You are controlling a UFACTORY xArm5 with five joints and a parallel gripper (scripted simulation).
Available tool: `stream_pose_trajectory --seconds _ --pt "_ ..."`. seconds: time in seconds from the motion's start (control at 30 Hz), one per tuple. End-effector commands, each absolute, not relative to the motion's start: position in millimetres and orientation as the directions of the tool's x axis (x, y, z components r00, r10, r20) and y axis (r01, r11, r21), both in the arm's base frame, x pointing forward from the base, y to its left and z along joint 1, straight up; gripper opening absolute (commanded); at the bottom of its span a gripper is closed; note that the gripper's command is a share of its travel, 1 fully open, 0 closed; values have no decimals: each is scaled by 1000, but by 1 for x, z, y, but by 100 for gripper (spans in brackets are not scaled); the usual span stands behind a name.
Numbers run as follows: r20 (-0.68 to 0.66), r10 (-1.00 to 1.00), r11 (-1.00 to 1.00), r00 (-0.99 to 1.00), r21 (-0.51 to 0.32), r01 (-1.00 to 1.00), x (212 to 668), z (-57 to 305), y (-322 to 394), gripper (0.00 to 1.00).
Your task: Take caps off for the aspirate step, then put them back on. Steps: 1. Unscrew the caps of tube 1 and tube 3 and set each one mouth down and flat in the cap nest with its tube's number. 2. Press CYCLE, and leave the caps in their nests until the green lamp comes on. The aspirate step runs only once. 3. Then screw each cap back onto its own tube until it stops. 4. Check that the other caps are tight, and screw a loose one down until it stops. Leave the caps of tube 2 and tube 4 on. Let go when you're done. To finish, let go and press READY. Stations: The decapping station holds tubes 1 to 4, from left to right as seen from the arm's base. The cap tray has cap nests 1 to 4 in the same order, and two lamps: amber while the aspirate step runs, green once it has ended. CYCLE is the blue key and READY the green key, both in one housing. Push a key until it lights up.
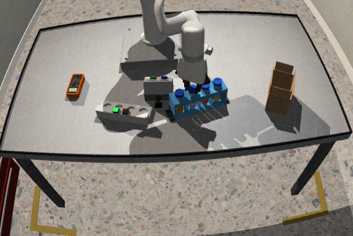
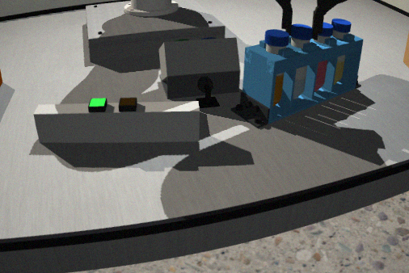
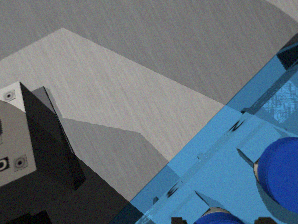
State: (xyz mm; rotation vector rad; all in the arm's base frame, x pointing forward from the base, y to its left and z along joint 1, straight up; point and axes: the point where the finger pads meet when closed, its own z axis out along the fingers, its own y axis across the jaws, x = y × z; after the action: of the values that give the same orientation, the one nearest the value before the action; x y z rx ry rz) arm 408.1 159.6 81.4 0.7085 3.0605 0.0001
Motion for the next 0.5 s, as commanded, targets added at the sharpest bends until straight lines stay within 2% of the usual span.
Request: stream_pose_trajectory --seconds 0.0,0.2,0.27,0.47 --pt "-3 439 898 -898 3 439 410 83 160 0" --pt "-2 685 729 -729 4 685 410 83 160 0" --pt "-2 685 729 -729 4 685 410 83 160 0" --pt "-1 866 500 -500 4 866 410 82 160 0"
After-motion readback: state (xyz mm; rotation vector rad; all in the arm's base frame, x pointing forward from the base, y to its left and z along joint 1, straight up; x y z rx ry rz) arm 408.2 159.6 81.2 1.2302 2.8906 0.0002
